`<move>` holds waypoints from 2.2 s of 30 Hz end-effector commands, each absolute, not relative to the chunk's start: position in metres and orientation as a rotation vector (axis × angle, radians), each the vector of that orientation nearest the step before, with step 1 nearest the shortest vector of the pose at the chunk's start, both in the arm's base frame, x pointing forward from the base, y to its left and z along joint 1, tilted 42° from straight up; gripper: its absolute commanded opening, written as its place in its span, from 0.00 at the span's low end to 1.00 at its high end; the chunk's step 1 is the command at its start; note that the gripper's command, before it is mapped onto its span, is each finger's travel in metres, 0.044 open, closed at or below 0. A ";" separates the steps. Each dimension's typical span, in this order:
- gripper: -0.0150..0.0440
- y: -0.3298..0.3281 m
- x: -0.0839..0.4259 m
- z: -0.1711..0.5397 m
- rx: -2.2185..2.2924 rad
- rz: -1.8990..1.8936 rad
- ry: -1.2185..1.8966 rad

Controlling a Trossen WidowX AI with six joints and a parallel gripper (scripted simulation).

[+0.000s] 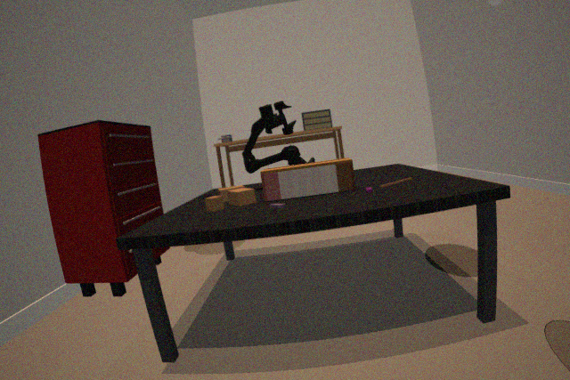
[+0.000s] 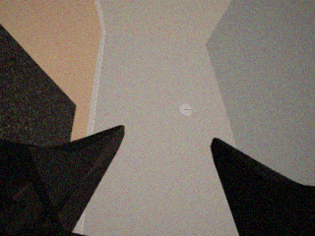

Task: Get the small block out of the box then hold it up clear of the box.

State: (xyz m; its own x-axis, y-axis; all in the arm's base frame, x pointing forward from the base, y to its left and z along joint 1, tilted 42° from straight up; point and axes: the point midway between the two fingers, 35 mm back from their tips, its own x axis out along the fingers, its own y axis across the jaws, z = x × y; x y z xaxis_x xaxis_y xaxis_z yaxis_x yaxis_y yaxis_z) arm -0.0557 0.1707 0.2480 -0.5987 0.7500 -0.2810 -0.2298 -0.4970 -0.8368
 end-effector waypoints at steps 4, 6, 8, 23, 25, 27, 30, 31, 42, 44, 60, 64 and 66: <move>0.93 0.185 -0.034 0.240 -0.842 2.152 -0.613; 0.93 0.195 -0.016 0.232 -0.805 2.124 -0.270; 0.93 0.203 0.003 0.223 -0.754 2.050 0.055; 0.93 0.205 0.111 0.160 -0.303 0.967 1.401; 0.93 0.202 0.121 0.154 -0.252 0.824 1.470; 0.93 0.198 0.130 0.148 -0.201 0.678 1.526; 0.93 0.192 0.144 0.140 -0.126 0.456 1.589; 0.93 0.190 0.149 0.137 -0.102 0.382 1.603; 0.93 0.161 0.195 0.110 0.149 -0.411 1.577; 0.93 0.155 0.203 0.105 0.190 -0.542 1.538; 0.93 0.105 0.264 0.073 0.472 -1.390 0.903; 0.93 0.093 0.278 0.065 0.530 -1.512 0.686; 0.93 0.087 0.285 0.061 0.558 -1.557 0.574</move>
